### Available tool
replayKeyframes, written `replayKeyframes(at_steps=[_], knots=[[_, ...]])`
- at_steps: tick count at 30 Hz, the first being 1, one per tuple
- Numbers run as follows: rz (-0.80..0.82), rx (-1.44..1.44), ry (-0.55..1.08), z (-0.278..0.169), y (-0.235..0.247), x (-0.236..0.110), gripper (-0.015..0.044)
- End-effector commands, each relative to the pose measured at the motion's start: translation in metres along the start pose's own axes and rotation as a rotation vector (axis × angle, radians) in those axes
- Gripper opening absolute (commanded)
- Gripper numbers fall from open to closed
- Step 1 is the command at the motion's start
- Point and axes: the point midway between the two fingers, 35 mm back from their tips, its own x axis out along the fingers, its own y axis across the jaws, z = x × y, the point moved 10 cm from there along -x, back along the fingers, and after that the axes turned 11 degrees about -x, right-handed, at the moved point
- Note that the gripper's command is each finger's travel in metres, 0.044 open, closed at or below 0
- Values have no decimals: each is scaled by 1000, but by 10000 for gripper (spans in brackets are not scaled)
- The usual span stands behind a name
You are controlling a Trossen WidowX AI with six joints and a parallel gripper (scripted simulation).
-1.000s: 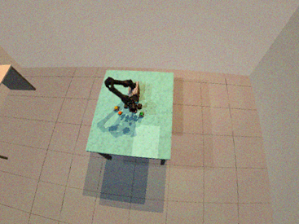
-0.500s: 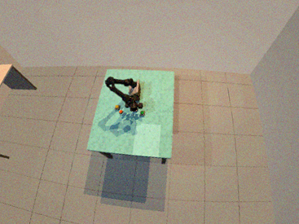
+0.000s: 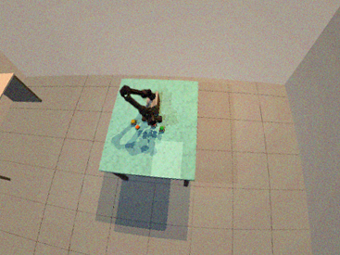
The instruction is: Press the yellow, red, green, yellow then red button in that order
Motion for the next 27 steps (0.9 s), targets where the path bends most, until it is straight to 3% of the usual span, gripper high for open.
replayKeyframes(at_steps=[1, 7, 14, 22, 27], knots=[[5, 4, 2, 0, 0, -9, 20], [7, 4, 2, 0, -1, -69, 20], [7, 4, 2, 2, 1, -69, 20], [11, 6, -1, 56, 71, -71, 20], [11, 6, -1, 60, 78, -70, 20]])
